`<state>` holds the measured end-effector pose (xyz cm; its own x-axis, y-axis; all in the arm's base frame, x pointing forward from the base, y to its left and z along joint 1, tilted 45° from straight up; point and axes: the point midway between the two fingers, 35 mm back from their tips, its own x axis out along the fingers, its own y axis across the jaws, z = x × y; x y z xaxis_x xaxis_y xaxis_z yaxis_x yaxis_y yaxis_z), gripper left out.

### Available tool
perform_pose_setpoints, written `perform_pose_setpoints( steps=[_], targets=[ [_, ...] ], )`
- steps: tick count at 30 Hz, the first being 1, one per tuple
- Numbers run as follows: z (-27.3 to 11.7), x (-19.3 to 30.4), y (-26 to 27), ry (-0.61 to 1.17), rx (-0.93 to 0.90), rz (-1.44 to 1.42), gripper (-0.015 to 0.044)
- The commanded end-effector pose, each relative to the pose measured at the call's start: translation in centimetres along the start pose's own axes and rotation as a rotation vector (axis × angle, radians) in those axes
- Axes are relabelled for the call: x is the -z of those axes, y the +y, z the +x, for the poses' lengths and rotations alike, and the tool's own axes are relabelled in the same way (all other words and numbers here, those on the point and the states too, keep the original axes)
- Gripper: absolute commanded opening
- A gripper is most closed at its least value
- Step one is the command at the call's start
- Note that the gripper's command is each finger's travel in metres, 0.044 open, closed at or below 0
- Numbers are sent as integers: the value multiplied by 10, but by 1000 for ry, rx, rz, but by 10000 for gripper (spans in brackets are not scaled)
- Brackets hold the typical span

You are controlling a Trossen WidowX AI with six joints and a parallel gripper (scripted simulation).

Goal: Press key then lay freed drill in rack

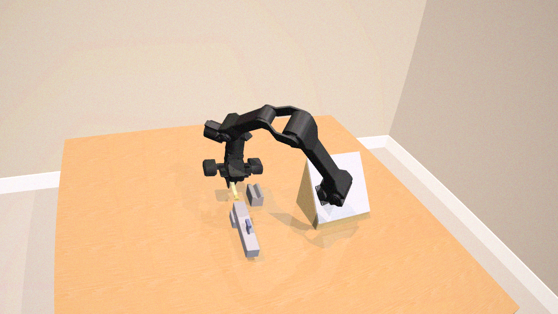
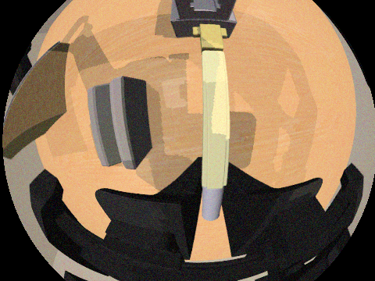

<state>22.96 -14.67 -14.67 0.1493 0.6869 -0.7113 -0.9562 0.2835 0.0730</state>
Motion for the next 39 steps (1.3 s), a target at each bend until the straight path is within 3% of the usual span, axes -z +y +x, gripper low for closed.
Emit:
perform_pose_setpoints(
  steps=[1, 39],
  targets=[
    [-1, 4, 0, 2, -3, -3, 0],
    [-25, 0, -2, 3, -3, -3, 0]
  ],
)
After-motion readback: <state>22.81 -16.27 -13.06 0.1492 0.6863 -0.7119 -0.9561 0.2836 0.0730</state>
